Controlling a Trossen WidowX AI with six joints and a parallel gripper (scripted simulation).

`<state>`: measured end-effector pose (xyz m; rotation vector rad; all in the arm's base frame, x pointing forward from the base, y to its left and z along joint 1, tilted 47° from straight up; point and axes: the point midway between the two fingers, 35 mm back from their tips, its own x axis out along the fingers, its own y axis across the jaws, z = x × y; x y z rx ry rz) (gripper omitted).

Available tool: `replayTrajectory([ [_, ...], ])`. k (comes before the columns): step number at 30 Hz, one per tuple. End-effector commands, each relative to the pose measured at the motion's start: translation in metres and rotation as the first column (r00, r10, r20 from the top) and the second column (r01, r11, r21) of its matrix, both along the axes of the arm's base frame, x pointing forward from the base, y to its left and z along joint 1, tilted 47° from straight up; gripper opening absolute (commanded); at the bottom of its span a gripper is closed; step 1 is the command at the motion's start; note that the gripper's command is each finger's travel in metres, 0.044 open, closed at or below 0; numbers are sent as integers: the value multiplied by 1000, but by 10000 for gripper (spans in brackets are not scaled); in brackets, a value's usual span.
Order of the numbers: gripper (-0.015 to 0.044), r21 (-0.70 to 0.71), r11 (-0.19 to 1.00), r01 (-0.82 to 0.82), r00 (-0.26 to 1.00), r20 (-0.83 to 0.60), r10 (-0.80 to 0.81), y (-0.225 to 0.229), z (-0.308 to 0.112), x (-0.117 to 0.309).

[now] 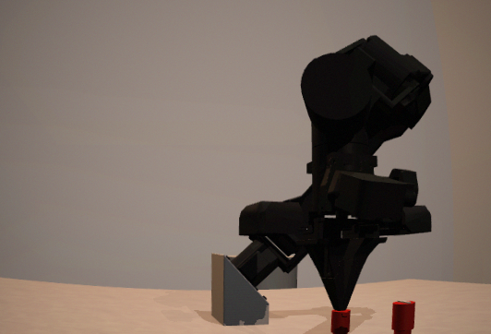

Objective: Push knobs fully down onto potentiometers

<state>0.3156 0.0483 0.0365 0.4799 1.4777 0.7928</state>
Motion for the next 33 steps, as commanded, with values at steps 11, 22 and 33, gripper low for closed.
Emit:
replayTrajectory([
  [11,0,8,1000,-27,1000,-2,27,-7,9,3],
  [22,157,13,1000,-25,1000,-7,25,-7,11,3],
  [33,0,8,1000,-24,1000,3,24,-10,26,63],
])
